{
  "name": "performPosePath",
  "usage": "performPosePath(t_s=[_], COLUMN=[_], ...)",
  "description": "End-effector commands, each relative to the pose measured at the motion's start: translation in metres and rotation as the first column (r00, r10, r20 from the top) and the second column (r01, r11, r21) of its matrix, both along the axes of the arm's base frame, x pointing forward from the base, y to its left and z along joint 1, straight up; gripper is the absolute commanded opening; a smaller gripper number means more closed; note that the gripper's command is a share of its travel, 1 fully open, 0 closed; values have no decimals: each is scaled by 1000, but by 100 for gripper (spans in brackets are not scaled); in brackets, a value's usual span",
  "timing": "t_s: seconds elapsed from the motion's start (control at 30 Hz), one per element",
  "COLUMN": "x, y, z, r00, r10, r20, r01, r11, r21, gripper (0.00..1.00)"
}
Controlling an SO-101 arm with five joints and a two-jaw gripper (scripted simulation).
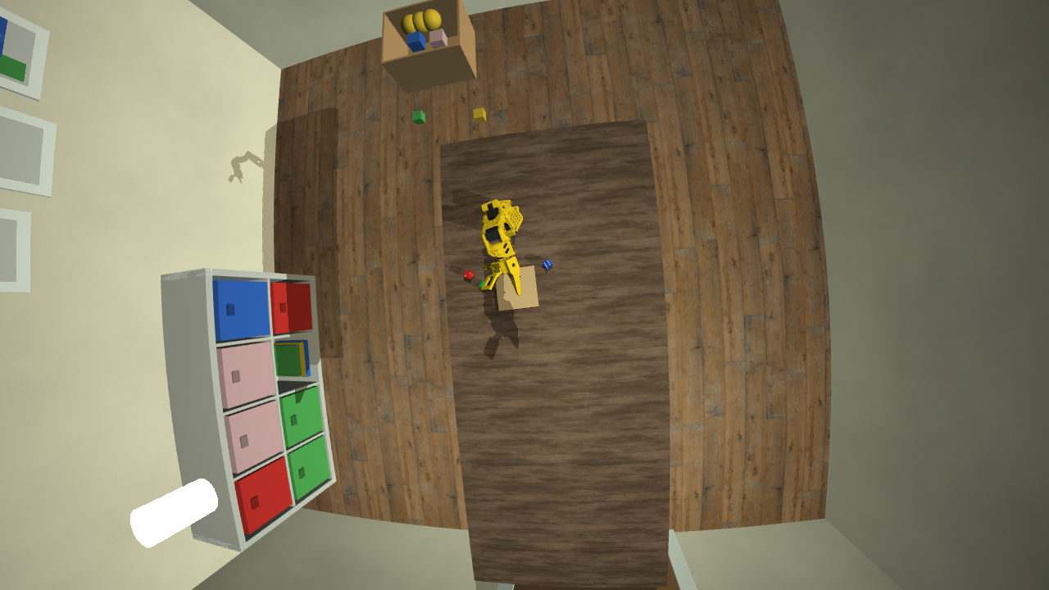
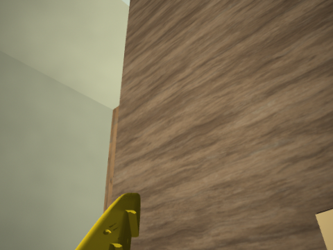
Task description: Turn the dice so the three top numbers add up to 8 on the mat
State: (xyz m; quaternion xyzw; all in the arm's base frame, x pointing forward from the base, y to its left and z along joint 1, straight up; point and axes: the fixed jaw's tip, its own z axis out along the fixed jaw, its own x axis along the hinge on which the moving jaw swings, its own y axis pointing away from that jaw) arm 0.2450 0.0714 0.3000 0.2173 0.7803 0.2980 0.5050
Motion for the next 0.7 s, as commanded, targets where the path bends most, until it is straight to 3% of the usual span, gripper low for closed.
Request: performPosePath(t_s=[0.0, 0.67], x=[-1, 0], y=[0, -2], z=[1, 0], r00=[1000, 1000], r10=[0, -5], r20=[3, 0], r01=[0, 5], r11=[1000, 1000], r21=[2, -4], gripper=[100, 100])
